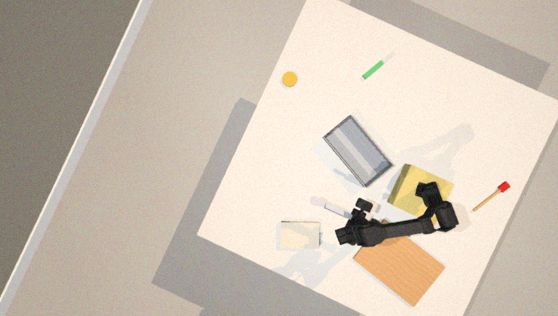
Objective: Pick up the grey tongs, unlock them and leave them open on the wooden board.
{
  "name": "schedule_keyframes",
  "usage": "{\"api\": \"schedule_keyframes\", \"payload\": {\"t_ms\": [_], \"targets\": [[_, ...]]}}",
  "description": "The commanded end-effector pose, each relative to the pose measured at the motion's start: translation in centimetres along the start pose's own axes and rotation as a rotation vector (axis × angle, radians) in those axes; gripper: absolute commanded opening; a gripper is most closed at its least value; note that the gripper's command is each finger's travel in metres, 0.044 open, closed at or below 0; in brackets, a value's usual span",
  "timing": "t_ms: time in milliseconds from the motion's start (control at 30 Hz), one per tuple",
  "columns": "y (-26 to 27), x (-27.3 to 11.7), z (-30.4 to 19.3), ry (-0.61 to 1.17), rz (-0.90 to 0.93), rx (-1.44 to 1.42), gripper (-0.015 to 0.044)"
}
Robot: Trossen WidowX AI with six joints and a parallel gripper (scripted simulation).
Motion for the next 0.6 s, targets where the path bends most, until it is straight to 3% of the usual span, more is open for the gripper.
{"api": "schedule_keyframes", "payload": {"t_ms": [0, 567], "targets": [[-0.9, -0.2, 0.4, 0.008, 0.001, -0.155, -0.0150], [-5.0, -0.3, 3.9, 0.002, -0.006, -0.054, -0.0150]]}}
Point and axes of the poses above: the point midway between the two fingers, 35 mm back from their tips, its own x axis out along the fingers, its own y axis across the jaws, z = x × y, the point moved 5 cm from there along -x, back along the fingers, and after that the axes turned 1 degree about -x, right-handed, at the moved point
